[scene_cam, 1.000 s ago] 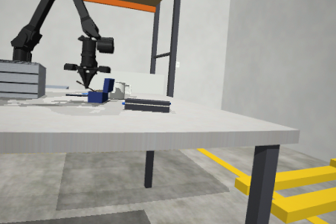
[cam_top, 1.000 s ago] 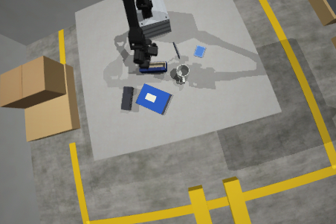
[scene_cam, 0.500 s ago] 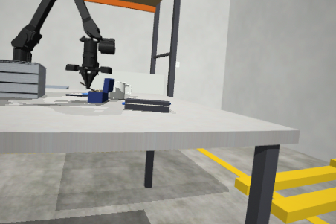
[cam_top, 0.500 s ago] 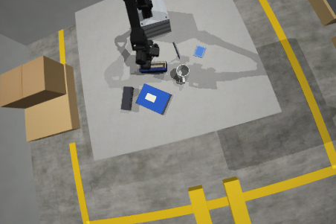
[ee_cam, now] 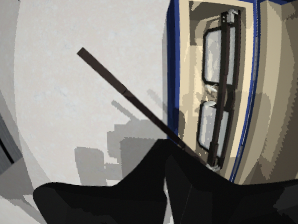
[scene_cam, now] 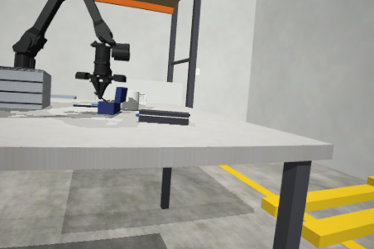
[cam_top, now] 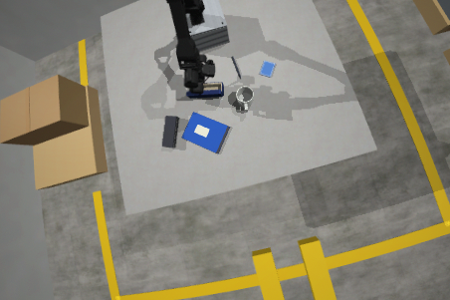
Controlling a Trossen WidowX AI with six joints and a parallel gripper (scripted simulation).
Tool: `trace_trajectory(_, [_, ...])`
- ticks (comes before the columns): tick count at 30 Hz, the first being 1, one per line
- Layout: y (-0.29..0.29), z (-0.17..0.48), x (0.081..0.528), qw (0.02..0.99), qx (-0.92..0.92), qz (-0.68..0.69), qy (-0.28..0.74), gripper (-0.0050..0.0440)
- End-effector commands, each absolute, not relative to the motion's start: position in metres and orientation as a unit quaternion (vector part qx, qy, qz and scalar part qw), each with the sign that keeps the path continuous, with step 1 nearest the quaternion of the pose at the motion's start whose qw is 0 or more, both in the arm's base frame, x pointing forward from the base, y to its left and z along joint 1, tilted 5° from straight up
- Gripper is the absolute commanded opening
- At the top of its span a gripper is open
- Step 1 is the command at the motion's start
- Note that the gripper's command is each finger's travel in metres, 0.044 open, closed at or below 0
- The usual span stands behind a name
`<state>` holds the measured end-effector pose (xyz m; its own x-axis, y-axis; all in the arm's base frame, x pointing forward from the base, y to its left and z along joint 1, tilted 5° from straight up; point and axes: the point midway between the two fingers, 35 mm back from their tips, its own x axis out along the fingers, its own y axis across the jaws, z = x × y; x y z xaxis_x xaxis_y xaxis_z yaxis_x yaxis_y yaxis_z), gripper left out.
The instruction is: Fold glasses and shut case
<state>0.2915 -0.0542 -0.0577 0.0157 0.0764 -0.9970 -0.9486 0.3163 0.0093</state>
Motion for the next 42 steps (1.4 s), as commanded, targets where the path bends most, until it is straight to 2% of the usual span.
trace_trajectory(1, [-0.052, -0.058, 0.296, 0.595, -0.394, 0.432, 0.551, 0.0000])
trace_trajectory(42, [-0.045, -0.056, 0.331, 0.595, -0.394, 0.432, 0.551, 0.0000])
